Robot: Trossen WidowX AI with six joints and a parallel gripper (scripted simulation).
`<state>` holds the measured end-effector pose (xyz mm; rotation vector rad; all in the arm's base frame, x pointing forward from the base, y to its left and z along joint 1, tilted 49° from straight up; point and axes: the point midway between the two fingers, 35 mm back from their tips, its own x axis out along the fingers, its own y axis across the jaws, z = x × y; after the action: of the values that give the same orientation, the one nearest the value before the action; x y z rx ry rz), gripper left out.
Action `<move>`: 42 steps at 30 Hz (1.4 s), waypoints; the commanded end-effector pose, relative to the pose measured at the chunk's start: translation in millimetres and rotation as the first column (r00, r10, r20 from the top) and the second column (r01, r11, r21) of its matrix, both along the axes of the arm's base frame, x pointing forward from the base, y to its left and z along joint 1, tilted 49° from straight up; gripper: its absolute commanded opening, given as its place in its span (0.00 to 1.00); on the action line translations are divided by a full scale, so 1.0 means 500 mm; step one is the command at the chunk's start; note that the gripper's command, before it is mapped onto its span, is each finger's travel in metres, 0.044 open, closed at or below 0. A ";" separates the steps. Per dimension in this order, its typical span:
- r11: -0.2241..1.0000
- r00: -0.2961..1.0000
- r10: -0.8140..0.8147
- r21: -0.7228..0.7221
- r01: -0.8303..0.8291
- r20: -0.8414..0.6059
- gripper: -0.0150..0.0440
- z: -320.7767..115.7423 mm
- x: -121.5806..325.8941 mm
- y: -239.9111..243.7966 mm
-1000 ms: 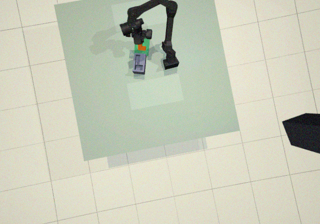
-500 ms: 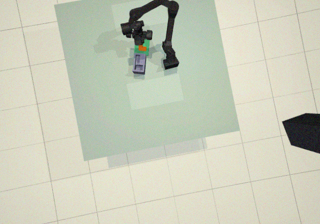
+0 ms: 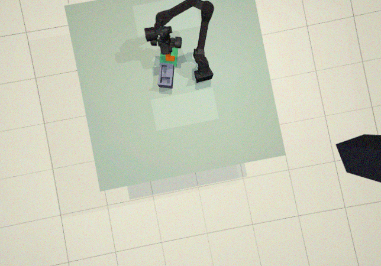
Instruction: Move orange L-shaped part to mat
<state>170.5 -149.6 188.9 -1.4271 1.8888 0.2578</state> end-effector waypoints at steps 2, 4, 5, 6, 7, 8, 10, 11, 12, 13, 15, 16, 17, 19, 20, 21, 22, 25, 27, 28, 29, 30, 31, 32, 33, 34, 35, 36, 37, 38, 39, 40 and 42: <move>1.000 1.000 0.002 -0.002 -0.002 -0.005 0.25 -0.002 -0.001 -0.001; 1.000 1.000 0.002 -0.002 -0.002 -0.005 0.25 -0.002 -0.001 -0.001; 1.000 1.000 0.000 0.000 0.000 -0.002 0.25 -0.001 -0.001 0.000; 1.000 1.000 0.000 0.000 0.000 -0.002 0.30 -0.001 -0.001 0.000; 1.000 1.000 0.000 0.000 0.000 -0.002 0.34 -0.001 -0.001 0.000; 1.000 1.000 0.000 0.000 0.000 -0.002 0.39 -0.001 -0.001 0.000; 1.000 1.000 0.000 0.000 0.000 -0.002 0.48 -0.001 -0.001 0.000; 1.000 1.000 0.000 0.000 0.000 -0.002 0.52 -0.001 -0.001 0.000; 1.000 1.000 0.000 0.000 0.000 -0.002 0.57 -0.001 -0.001 0.000; 1.000 1.000 0.000 0.000 0.000 -0.002 0.61 -0.001 -0.001 0.000; 1.000 1.000 0.000 0.001 0.000 -0.002 0.70 -0.001 -0.001 0.000; 1.000 1.000 0.000 0.001 0.000 -0.002 0.74 -0.001 -0.001 0.000; 1.000 1.000 0.000 0.001 0.000 -0.002 0.79 -0.001 -0.001 0.000; 1.000 1.000 0.000 0.001 0.000 -0.002 0.88 -0.001 -0.001 0.000; 1.000 1.000 0.000 0.001 0.000 -0.002 0.92 -0.001 -0.001 0.000; 1.000 1.000 0.000 0.001 0.000 -0.002 0.93 -0.001 -0.001 0.000; 1.000 1.000 0.000 0.001 0.000 -0.002 0.93 -0.001 -0.001 0.000; 1.000 1.000 0.000 0.001 0.000 -0.002 0.93 -0.001 -0.001 0.000; 1.000 1.000 0.000 0.001 0.000 -0.002 0.93 -0.001 -0.001 0.000; 1.000 1.000 0.000 0.001 0.000 -0.002 0.93 -0.001 -0.001 0.000; 1.000 1.000 0.000 0.001 0.000 -0.002 0.93 -0.001 -0.001 0.000; 1.000 1.000 0.000 0.001 0.000 -0.002 0.93 -0.001 -0.001 0.000; 1.000 1.000 0.000 0.001 0.000 -0.002 0.93 -0.001 -0.001 0.000; 1.000 1.000 0.000 0.001 0.000 -0.002 0.93 -0.001 -0.001 0.000; 1.000 1.000 0.000 0.001 0.000 -0.002 0.93 -0.001 -0.001 0.000; 1.000 1.000 0.000 0.001 0.000 -0.002 0.93 -0.001 -0.001 0.000; 1.000 1.000 0.000 0.001 0.000 -0.002 0.93 -0.001 -0.001 0.000; 1.000 1.000 0.000 0.001 0.000 -0.002 0.93 -0.001 -0.001 0.000; 1.000 1.000 0.000 0.001 0.000 -0.002 0.93 -0.001 -0.001 0.000; 1.000 1.000 0.000 0.001 0.000 -0.002 0.93 -0.001 -0.001 0.000; 1.000 1.000 0.000 0.001 0.000 -0.002 0.93 -0.001 -0.001 0.000; 1.000 1.000 0.000 0.001 0.000 -0.002 0.93 -0.001 -0.001 0.000; 1.000 1.000 0.000 0.001 0.000 -0.002 0.93 -0.001 -0.001 0.000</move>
<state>170.1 -149.7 188.2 -1.4272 1.8902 0.2597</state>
